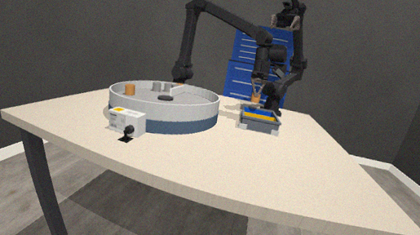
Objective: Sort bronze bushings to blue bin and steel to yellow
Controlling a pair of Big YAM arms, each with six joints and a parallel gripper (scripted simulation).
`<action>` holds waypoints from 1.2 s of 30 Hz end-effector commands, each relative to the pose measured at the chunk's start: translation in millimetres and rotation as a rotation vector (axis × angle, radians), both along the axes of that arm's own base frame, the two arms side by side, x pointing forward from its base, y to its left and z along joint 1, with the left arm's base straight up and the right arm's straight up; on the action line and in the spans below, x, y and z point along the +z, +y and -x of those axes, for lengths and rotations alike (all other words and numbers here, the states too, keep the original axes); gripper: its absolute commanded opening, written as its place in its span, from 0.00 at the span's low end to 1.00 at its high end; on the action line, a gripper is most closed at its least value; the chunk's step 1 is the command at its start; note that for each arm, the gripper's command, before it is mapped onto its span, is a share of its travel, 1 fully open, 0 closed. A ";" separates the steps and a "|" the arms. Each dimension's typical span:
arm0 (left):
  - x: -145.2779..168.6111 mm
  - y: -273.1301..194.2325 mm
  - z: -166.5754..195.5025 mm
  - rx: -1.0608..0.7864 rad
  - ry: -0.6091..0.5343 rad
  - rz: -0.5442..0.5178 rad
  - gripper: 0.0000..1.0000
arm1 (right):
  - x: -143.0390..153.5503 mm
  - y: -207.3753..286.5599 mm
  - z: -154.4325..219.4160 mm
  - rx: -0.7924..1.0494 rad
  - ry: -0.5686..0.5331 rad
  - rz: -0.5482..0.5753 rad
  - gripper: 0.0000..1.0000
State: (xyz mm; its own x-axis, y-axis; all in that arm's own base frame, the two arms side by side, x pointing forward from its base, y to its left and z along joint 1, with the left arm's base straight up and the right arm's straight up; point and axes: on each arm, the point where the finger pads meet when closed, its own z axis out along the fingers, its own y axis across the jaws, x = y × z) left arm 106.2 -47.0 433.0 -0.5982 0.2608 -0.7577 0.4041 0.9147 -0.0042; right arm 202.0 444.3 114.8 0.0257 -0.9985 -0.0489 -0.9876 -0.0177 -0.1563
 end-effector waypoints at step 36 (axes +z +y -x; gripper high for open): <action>11.7 0.8 1.4 0.000 -0.025 0.007 1.00 | -54.8 10.6 0.4 -0.012 -0.017 -0.033 0.00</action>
State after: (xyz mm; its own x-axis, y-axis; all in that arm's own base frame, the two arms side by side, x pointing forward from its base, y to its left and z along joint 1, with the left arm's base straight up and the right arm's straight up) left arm 106.1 -47.2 432.9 -0.5972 0.2634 -0.7576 0.4061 0.9138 -0.0024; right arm 200.5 439.9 44.3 0.0123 -0.9992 -0.0381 -0.9885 -0.0064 -0.1514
